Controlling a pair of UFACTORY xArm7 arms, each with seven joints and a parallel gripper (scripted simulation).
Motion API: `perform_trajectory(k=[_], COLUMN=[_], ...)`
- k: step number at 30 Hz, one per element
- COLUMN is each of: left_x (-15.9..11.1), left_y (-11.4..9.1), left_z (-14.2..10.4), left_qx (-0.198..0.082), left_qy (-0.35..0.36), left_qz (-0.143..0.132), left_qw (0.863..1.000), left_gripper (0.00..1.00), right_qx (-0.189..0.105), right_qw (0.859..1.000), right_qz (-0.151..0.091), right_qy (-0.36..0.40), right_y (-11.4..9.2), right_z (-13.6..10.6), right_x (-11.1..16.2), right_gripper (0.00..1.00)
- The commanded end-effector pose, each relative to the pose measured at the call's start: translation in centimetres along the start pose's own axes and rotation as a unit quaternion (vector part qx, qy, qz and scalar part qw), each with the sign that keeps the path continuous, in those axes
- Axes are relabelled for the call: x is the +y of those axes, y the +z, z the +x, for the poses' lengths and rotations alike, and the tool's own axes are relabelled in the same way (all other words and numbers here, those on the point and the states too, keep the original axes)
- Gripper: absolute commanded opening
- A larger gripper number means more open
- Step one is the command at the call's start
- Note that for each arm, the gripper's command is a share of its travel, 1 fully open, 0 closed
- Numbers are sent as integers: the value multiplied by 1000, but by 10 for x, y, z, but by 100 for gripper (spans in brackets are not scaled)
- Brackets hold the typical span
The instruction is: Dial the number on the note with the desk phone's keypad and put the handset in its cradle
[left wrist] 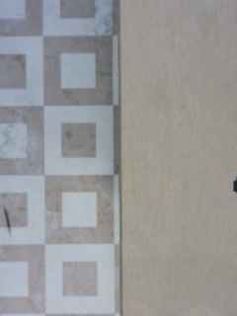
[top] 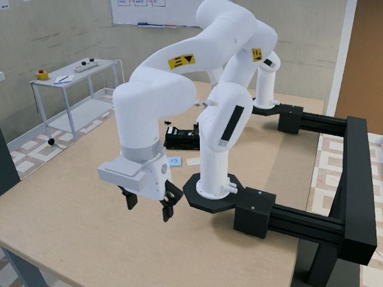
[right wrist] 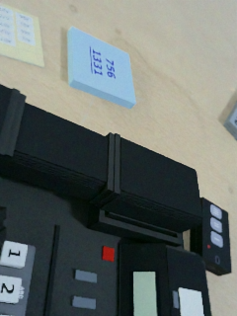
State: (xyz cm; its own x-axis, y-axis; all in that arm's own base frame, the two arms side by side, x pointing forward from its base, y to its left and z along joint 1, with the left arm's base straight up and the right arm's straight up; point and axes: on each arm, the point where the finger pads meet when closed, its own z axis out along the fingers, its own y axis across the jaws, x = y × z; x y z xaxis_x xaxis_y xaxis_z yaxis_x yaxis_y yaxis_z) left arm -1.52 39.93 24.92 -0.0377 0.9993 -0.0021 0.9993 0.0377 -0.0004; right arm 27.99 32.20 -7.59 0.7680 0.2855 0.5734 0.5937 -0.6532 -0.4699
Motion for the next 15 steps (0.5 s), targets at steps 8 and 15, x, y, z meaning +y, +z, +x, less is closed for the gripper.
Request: perform_trajectory(k=[8,15], left_x=[0,0], left_y=[-1,-1], left_z=[0,0], left_qx=[1,1], left_qy=[0,0], left_qz=[0,0], left_qw=[1000,1000], left_gripper=[100,100], right_qx=[1,1], right_qw=[1000,1000], right_qz=[0,0], right_qy=[0,0], right_y=[1,1], right_z=[0,0], right_x=[0,1], right_gripper=[0,0])
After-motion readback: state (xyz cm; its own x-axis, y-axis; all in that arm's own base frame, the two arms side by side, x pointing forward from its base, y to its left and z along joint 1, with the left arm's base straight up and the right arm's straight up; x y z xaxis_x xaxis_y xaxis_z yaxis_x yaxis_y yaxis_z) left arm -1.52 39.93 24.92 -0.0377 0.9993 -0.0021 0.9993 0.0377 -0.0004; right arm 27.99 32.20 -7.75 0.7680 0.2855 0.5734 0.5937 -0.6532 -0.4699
